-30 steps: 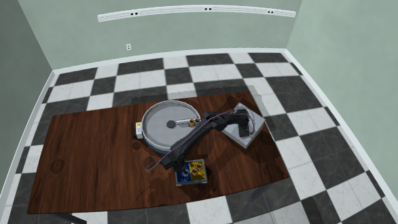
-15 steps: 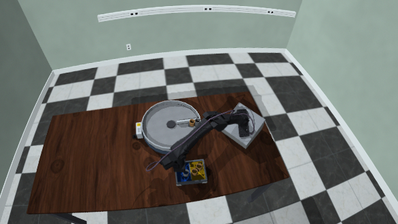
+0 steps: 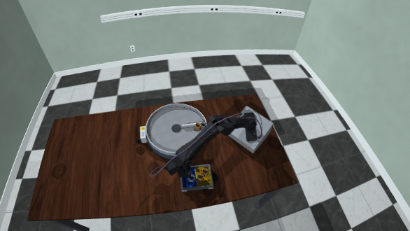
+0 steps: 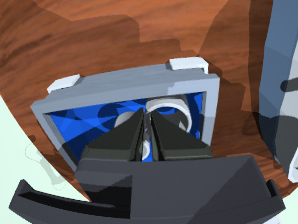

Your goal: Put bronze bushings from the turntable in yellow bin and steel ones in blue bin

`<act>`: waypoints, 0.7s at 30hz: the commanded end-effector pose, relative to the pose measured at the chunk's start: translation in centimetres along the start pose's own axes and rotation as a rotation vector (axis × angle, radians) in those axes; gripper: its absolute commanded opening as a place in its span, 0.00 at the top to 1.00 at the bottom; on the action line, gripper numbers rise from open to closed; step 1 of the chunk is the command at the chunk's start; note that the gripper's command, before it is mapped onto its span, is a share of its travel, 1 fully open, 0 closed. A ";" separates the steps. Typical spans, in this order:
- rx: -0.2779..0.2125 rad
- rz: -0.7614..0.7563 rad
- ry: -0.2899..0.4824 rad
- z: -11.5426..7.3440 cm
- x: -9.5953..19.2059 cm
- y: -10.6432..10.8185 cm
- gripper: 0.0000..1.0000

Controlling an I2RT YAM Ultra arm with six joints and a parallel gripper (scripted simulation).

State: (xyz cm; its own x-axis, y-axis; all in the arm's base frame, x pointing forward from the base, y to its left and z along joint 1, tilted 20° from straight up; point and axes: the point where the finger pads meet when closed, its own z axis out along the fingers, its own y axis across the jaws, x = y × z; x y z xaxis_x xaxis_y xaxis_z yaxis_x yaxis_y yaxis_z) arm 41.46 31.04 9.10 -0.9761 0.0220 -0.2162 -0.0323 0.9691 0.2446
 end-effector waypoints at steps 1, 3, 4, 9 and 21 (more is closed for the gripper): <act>-0.037 -0.004 -0.068 -2.5 -1.4 1.3 1.00; -0.030 -0.004 -0.058 -2.5 -1.1 1.2 1.00; -0.018 -0.003 -0.041 -1.9 -0.9 1.0 1.00; -0.026 -0.002 -0.051 -2.5 -1.2 1.2 1.00; -0.028 -0.002 -0.050 -2.5 -1.2 1.2 1.00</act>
State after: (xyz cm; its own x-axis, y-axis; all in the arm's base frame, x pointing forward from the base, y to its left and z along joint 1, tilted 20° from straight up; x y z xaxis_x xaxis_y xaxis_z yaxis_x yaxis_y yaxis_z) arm 41.73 31.29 9.10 -0.9755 0.0222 -0.2191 -0.0330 0.9690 0.2450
